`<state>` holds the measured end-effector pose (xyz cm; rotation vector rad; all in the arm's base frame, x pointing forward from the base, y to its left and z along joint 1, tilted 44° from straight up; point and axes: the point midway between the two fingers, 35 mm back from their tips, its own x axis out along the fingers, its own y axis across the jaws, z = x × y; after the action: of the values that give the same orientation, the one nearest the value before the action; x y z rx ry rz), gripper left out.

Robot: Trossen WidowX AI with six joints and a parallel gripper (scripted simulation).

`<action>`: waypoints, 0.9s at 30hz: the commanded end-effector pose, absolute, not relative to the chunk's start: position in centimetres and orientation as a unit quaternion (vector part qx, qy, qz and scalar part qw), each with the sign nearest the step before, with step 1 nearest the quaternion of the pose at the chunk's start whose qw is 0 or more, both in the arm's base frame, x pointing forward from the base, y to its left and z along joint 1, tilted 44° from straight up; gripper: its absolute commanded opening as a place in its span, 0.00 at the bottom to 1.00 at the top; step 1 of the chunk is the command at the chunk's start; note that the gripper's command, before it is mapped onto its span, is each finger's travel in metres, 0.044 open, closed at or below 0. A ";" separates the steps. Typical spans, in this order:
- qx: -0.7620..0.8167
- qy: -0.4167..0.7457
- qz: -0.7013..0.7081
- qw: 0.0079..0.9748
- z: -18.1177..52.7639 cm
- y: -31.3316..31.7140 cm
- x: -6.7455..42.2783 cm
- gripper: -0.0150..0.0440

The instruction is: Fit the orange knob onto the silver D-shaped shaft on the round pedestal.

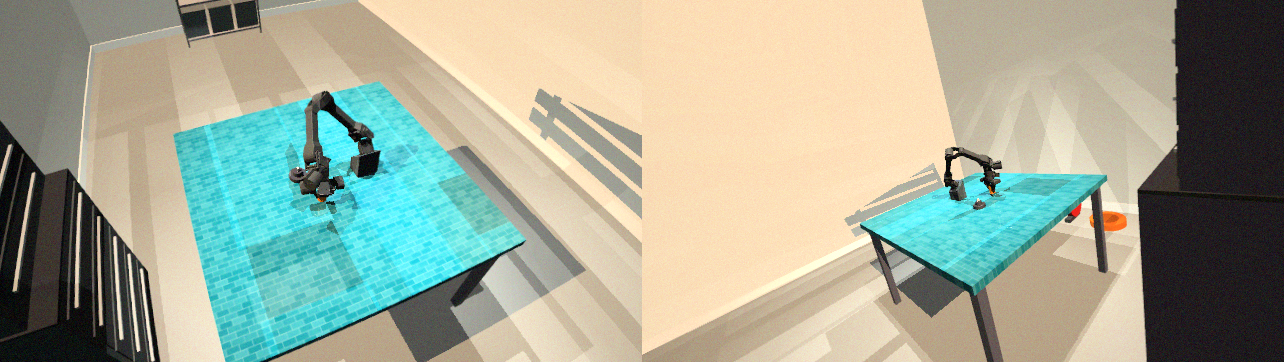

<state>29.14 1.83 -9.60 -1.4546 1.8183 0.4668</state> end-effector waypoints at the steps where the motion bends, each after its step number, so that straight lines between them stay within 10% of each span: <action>1: -0.571 0.710 0.181 0.370 -11.4 0.2 28.9 0.25; 10: -0.570 0.711 0.181 0.370 -11.7 0.0 28.6 0.25; 19: -0.567 0.713 0.181 0.372 -11.5 0.1 28.7 0.65; 27: -0.567 0.713 0.181 0.372 -11.5 0.1 28.7 0.66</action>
<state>28.67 0.09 -11.55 -1.4530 1.8258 0.4627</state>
